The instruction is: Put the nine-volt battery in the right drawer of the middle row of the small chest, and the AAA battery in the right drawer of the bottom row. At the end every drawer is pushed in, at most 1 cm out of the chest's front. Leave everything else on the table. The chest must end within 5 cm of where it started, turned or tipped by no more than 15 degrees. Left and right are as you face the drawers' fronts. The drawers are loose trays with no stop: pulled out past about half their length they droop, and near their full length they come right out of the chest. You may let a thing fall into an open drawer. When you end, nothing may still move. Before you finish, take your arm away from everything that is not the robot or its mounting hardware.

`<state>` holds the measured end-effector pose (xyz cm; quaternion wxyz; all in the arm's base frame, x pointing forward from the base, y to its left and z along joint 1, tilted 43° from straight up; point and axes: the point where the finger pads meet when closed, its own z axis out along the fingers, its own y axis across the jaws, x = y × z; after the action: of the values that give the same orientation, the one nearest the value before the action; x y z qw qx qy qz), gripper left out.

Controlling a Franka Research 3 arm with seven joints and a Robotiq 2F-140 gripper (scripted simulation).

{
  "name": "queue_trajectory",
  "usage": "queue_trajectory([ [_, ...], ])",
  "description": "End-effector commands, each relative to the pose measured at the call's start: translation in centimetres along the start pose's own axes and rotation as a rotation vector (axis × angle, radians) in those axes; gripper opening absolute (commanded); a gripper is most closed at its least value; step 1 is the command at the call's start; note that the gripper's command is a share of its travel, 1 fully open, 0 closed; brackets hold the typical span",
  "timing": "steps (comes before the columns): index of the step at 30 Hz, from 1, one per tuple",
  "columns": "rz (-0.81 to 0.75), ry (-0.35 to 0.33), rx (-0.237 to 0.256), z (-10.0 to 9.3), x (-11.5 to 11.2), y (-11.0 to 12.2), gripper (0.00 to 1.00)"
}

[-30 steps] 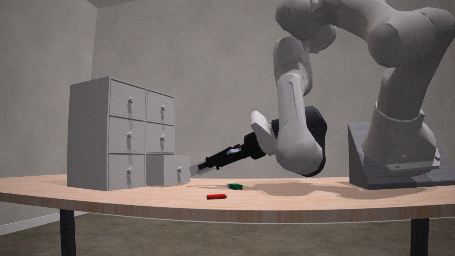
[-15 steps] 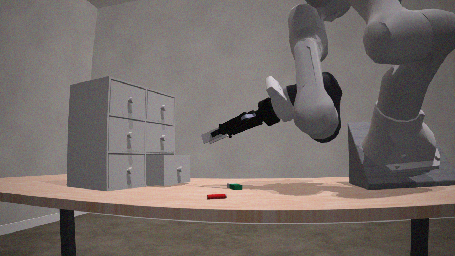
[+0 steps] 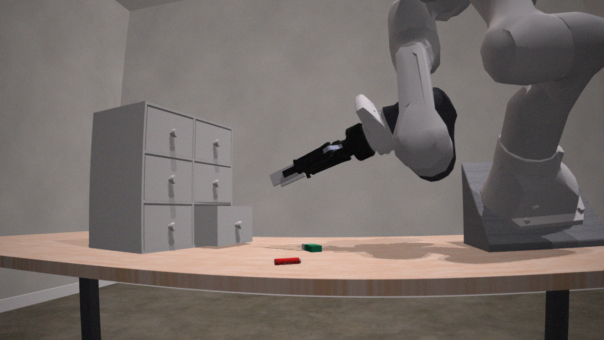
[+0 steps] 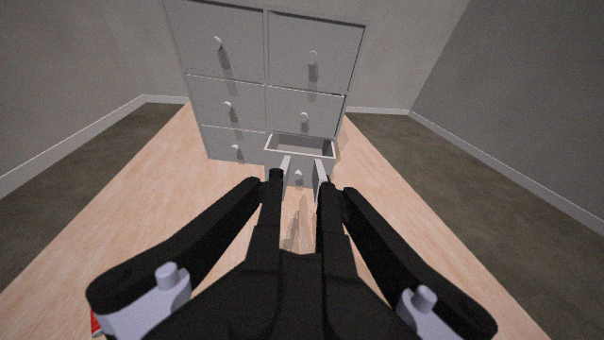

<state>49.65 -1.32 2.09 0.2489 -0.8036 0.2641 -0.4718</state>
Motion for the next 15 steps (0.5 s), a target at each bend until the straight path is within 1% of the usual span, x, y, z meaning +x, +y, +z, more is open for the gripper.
queue_trajectory([
  [1, 0.009, -0.022, 0.006, -0.1, -0.1, -0.2, 0.2],
  [5, 0.009, -0.053, 0.006, -0.4, 0.0, -0.2, 0.2],
  [9, 0.009, -0.098, 0.006, -0.9, 0.2, -0.2, 0.2],
  [11, 0.009, -0.098, 0.006, -0.9, 0.2, -0.2, 0.2],
  [15, 0.009, -0.158, 0.007, -1.6, 0.5, -0.2, 0.2],
])
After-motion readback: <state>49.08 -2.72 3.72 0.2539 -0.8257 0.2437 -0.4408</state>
